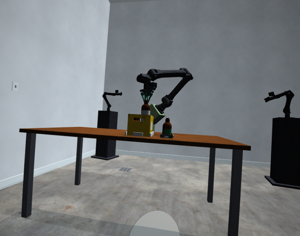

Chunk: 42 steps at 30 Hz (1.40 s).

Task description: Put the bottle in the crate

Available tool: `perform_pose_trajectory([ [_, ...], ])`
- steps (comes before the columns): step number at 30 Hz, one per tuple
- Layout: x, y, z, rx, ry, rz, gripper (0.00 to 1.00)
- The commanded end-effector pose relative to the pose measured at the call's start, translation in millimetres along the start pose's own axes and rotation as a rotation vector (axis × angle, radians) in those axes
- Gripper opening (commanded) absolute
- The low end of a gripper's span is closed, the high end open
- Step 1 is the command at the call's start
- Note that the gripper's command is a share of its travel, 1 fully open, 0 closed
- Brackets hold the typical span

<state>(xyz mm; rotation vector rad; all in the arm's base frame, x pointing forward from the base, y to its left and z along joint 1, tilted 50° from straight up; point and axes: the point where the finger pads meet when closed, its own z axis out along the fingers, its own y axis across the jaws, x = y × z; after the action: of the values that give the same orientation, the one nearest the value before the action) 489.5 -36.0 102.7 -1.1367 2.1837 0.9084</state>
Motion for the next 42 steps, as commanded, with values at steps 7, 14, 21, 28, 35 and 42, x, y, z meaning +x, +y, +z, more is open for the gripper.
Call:
perform_pose_trajectory([
  [7, -8, -5, -19.1, 0.047, -0.013, -0.011, 0.0],
  [14, -11, -3, -10.6, 0.036, -0.008, -0.021, 0.0],
  [21, -10, 0, -3.8, 0.027, -0.007, -0.019, 0.0],
  [28, -13, 1, 6.5, 0.02, -0.003, -0.025, 0.0],
  [35, -7, -2, 12.4, 0.019, -0.004, -0.009, 0.0],
  [42, -5, -5, 13.4, 0.033, -0.011, -0.003, 0.0],
])
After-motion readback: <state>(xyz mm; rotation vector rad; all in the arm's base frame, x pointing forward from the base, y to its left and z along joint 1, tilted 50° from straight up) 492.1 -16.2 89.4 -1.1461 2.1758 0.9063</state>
